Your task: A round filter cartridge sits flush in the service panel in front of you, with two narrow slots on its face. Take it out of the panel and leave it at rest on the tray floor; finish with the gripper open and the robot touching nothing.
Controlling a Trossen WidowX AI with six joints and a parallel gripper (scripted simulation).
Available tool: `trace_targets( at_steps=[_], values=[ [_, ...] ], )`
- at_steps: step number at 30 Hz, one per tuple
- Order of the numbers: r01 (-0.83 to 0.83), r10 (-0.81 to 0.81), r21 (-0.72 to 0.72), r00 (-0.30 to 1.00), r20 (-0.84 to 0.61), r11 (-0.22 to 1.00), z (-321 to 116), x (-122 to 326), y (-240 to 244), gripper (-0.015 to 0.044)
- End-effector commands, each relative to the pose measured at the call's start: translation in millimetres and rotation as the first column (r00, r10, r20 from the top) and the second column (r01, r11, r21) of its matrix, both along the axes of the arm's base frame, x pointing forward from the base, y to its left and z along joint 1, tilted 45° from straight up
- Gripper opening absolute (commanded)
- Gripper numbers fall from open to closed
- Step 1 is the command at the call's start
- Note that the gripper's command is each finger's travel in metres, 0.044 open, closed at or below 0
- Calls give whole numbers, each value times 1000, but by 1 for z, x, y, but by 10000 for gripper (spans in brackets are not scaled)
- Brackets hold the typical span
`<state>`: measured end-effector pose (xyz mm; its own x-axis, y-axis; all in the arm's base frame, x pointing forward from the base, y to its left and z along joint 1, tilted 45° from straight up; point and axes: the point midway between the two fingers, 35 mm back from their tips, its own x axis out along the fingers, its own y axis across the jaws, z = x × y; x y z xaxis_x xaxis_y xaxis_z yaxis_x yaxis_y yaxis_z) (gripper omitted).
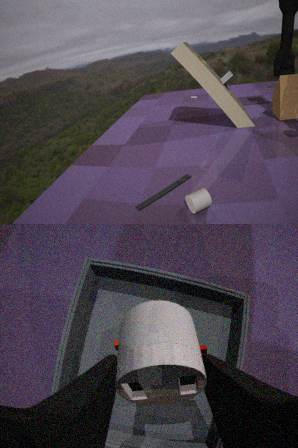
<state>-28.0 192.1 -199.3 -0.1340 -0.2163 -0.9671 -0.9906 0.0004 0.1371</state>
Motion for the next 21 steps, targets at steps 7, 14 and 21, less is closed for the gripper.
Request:
trace_targets(
  at_steps=[7,14,21],
  values=[
    [2,-2,-6,1000,-4,1000,-18,-4,-25,0],
    [-2,2,-6,1000,0,1000,-17,-3,-21,131],
    [-2,2,-6,1000,0,1000,-17,-3,-21,315]
  ],
)
